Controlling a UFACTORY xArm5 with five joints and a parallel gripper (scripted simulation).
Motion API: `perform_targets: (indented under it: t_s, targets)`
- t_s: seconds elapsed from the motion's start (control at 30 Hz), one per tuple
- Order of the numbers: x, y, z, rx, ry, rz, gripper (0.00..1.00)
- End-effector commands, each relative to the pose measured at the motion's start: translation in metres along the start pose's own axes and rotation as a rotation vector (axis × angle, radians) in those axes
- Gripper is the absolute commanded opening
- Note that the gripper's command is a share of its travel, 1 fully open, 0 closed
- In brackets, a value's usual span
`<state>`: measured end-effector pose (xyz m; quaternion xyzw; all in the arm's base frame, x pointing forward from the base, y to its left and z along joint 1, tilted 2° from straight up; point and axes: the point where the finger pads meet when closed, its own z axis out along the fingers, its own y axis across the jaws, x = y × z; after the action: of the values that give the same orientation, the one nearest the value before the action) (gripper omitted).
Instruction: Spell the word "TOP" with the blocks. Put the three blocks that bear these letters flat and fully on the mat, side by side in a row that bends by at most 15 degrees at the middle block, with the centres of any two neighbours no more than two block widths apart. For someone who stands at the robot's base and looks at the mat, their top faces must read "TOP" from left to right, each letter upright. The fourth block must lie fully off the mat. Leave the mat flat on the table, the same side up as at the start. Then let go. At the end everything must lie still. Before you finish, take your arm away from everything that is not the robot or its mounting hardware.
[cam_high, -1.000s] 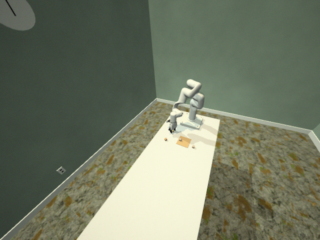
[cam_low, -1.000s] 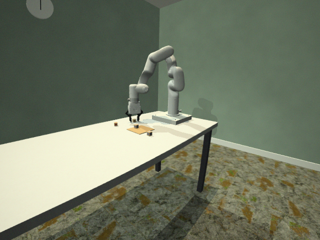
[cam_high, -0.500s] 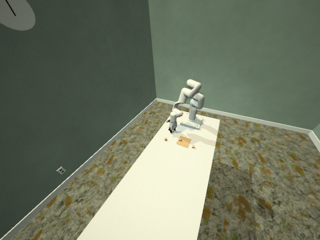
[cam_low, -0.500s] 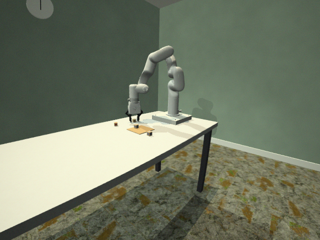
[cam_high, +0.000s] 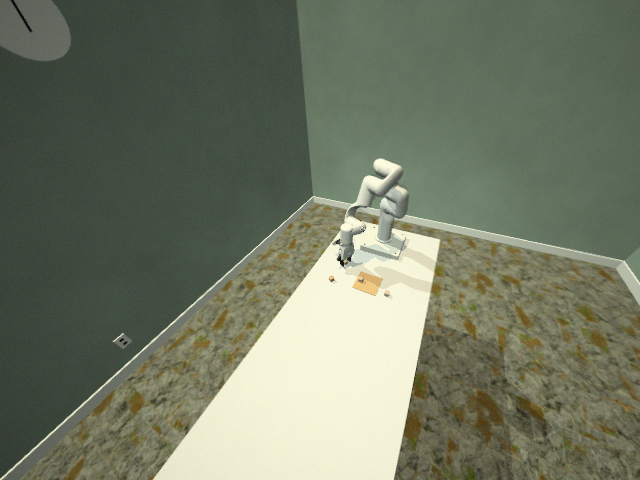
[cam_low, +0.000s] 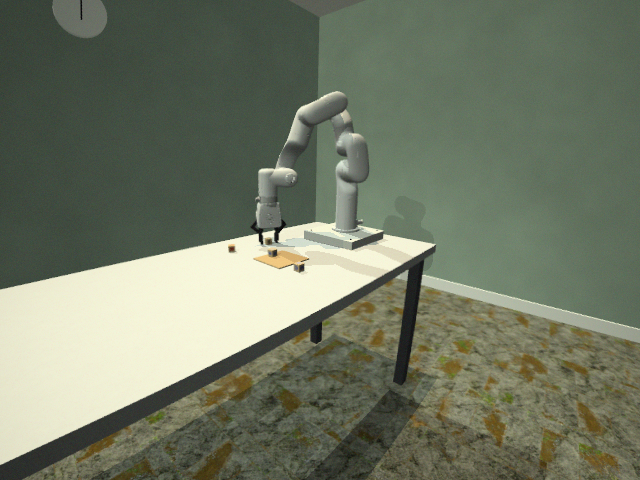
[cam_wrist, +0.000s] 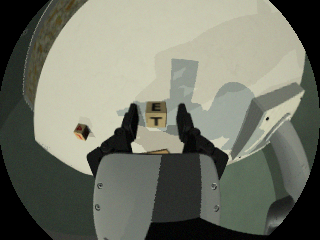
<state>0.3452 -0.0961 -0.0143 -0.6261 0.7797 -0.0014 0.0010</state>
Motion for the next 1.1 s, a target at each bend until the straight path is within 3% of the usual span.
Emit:
perform_targets:
  t_s: [0.0,0.1,0.13,0.67,0.7,1.07]
  targets:
    - [0.0001,-0.0012,-0.0008,0.003,0.0,0.0,0.63]
    - [0.0001,-0.0012,-0.0008,0.003,0.0,0.0,0.63]
    - [0.0001,-0.0012,-0.0008,0.003,0.0,0.0,0.42]
    - [0.0001,-0.0012,-0.0008,0.003,0.0,0.0,0.42]
    - [0.0001,-0.0012,-0.0008,0.003,0.0,0.0,0.21]
    - [0.0001,-0.0012,-0.0008,0.003,0.0,0.0,0.21]
